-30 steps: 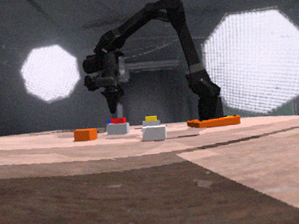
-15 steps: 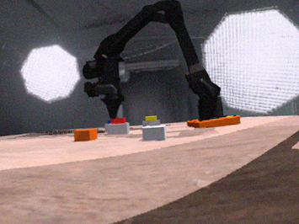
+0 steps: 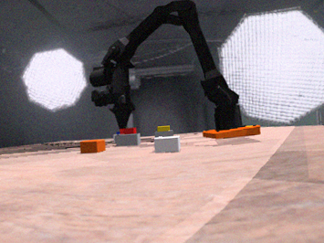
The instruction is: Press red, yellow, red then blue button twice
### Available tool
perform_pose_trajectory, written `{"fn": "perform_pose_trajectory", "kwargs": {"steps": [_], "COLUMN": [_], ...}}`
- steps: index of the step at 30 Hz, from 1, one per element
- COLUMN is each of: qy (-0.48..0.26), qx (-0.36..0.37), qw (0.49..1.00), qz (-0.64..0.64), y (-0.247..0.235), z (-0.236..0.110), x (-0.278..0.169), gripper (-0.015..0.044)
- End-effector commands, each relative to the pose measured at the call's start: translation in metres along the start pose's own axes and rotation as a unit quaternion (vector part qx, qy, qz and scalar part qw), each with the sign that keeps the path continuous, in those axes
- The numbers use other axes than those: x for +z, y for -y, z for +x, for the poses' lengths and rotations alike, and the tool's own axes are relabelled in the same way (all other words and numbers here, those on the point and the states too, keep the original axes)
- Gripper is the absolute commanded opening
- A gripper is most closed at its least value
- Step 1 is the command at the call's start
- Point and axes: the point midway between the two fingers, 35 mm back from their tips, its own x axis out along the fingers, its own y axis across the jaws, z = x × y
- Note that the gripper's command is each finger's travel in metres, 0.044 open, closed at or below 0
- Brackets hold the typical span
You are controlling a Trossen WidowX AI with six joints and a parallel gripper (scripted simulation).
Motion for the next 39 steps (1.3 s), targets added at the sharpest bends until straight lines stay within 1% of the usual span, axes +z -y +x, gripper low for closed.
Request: {"fn": "perform_pose_trajectory", "kwargs": {"steps": [1,5,7,9,14,16,17,22,28,29,35,39], "qy": [-0.002,-0.002,-0.001,-0.002,-0.002,-0.002,-0.003,-0.005,-0.006,-0.006,-0.005,-0.005], "qx": [0.003,0.003,0.001,0.003,0.003,0.003,0.004,0.007,0.011,0.012,0.016,0.016], "qw": [1.000,1.000,1.000,1.000,1.000,1.000,1.000,1.000,1.000,1.000,1.000,1.000], "qz": [0.000,0.000,0.000,0.000,0.000,0.000,0.000,0.000,0.000,0.000,0.001,0.001], "y": [-0.001,-0.001,0.000,-0.001,-0.001,-0.011,-0.023,-0.098,-0.185,-0.199,-0.271,-0.279], "z": [0.001,0.001,-0.010,-0.030,-0.032,-0.034,-0.036,-0.051,-0.071,-0.075,-0.097,-0.100], "x": [-0.001,-0.001,0.000,-0.001,-0.001,0.002,0.004,0.010,-0.008,-0.013,-0.058,-0.065], "gripper": [0.0020,0.0020,0.0020,0.0020,0.0020,0.0072,0.0099,0.0230,0.0387,0.0400,0.0400,0.0400]}}
